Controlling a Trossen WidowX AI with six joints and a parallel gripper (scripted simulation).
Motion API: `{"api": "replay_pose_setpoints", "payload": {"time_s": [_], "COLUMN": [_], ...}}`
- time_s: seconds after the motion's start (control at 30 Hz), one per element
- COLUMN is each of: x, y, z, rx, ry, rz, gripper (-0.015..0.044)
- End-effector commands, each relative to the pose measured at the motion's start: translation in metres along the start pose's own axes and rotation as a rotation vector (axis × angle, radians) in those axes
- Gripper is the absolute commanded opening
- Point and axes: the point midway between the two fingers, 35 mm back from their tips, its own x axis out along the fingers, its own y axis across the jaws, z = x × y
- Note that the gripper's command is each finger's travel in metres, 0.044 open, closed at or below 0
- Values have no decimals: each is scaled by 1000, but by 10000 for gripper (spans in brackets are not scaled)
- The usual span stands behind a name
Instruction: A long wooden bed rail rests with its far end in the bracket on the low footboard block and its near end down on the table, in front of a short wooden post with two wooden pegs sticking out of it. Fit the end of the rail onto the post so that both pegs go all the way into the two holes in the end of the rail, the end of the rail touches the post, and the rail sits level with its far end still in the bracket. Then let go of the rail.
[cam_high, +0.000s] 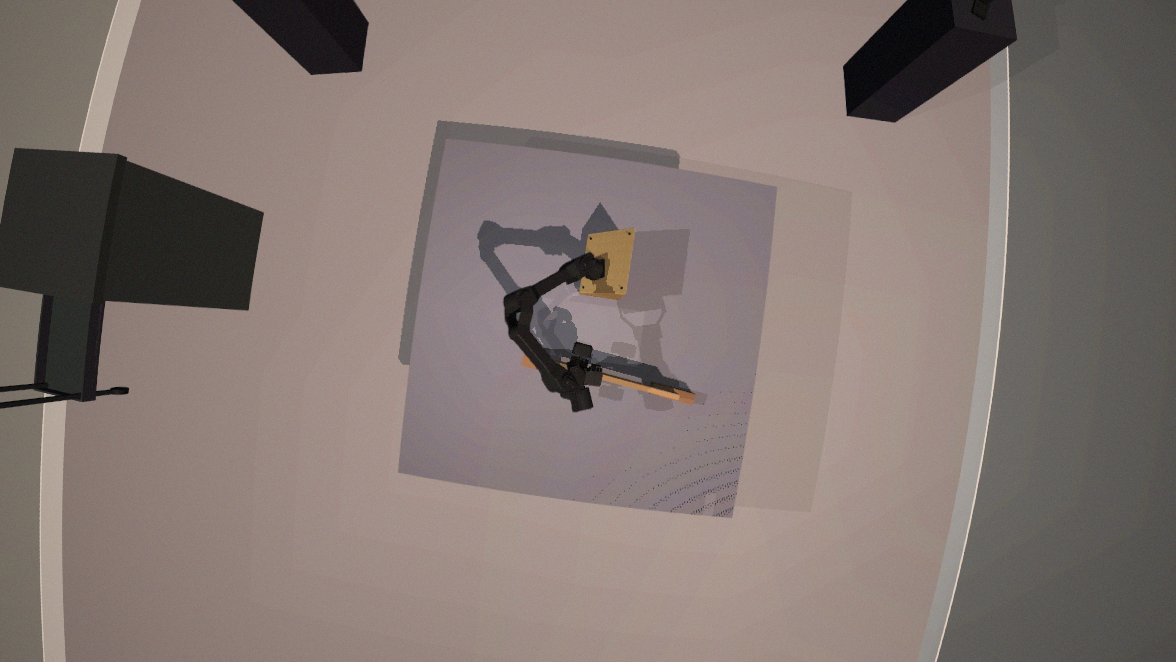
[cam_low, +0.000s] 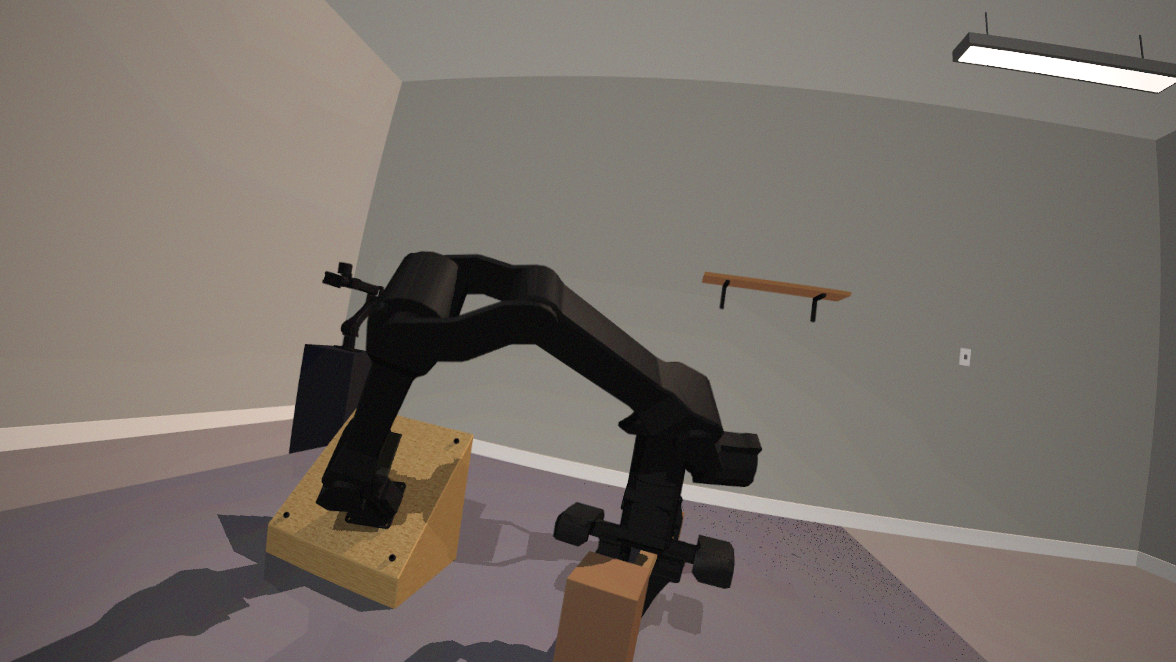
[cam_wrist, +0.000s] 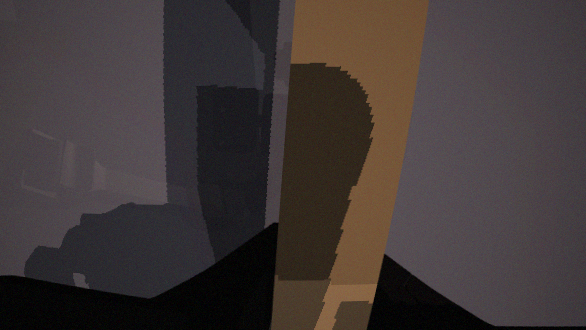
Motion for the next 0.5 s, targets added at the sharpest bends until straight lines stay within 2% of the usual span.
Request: {"api": "replay_pose_setpoints", "payload": {"time_s": [0.0,0.47], "x": [-3,-2], "y": [-1,-1], "z": [3,1], "rx": [-1,-1], "ry": [-8,-8], "rz": [-8,-8], "gripper": [0,0]}}
